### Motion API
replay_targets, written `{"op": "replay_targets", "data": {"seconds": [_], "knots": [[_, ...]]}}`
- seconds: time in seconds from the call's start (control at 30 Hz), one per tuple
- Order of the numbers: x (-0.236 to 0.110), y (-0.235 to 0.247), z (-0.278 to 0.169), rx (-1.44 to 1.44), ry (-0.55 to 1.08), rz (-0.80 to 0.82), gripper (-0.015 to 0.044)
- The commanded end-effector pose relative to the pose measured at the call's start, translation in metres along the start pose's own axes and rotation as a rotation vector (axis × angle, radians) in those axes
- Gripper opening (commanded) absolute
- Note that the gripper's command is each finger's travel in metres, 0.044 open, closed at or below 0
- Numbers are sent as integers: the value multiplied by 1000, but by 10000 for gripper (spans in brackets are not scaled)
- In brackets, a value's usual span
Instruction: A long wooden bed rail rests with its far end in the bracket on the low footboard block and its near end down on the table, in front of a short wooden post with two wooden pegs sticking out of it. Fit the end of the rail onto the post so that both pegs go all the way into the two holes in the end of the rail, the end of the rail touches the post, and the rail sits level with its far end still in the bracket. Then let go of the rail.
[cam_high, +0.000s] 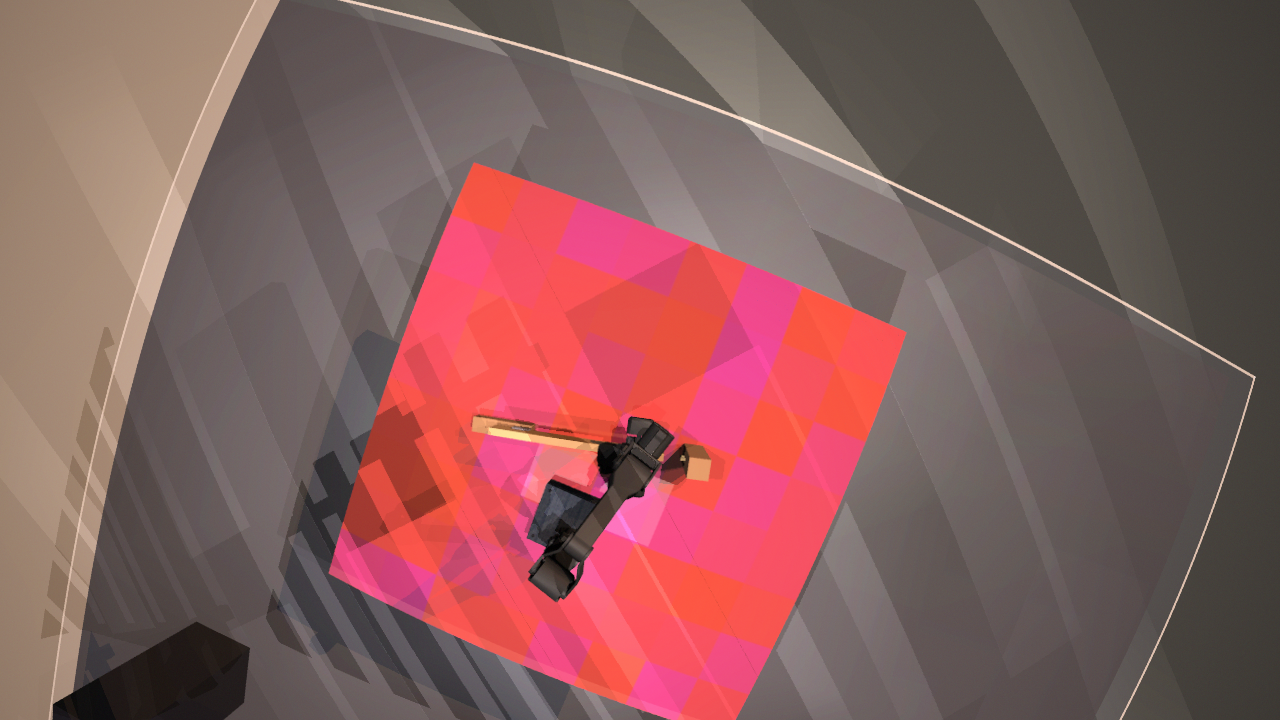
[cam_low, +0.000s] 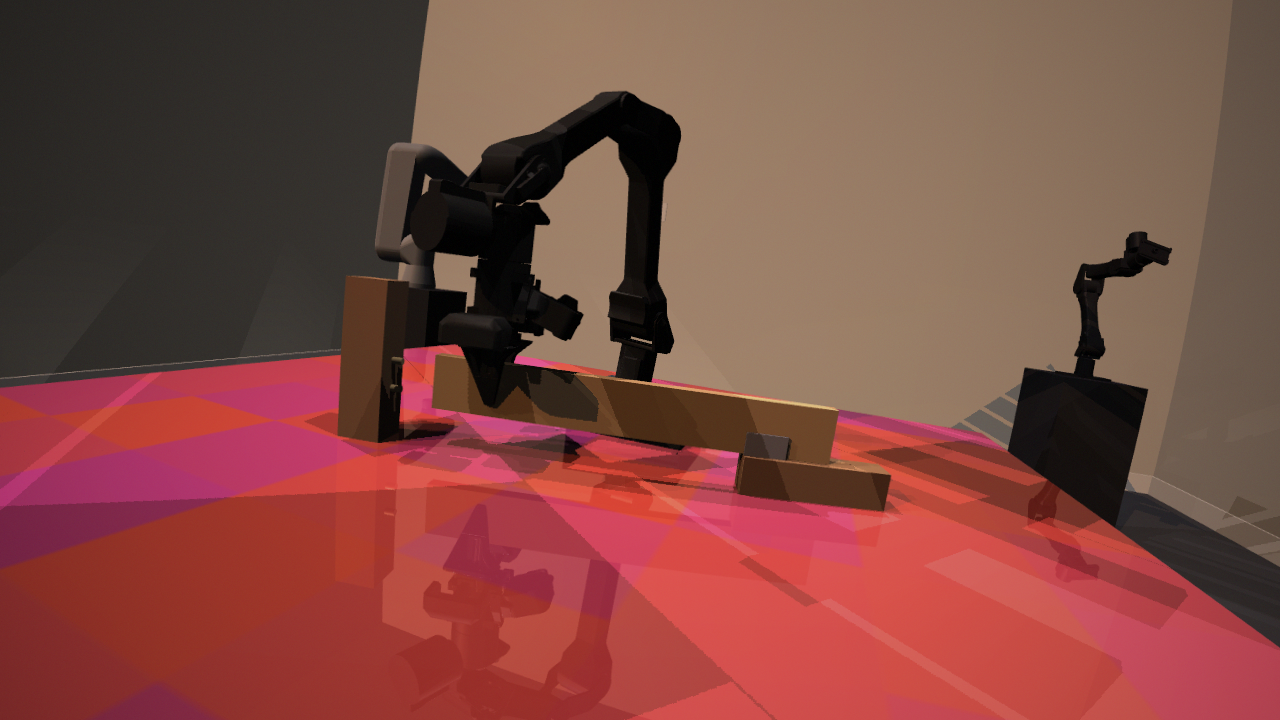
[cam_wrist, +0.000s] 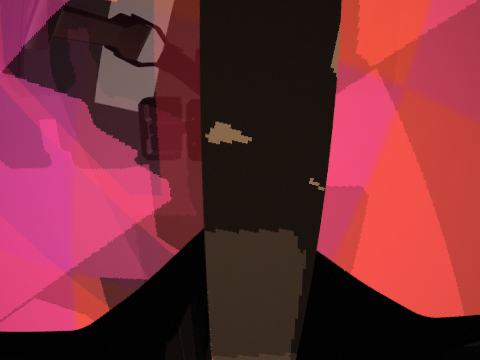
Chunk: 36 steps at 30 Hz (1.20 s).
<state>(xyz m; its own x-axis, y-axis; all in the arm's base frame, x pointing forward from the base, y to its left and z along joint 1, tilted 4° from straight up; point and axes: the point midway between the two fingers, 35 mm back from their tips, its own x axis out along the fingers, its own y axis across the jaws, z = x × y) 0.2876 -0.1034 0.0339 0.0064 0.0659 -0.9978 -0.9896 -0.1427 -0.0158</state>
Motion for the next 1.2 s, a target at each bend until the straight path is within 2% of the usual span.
{"op": "replay_targets", "data": {"seconds": [0.0,1.17], "knots": [[0,-1,0,0,2,-4,0],[-2,-1,-10,0,3,-4,0]]}}
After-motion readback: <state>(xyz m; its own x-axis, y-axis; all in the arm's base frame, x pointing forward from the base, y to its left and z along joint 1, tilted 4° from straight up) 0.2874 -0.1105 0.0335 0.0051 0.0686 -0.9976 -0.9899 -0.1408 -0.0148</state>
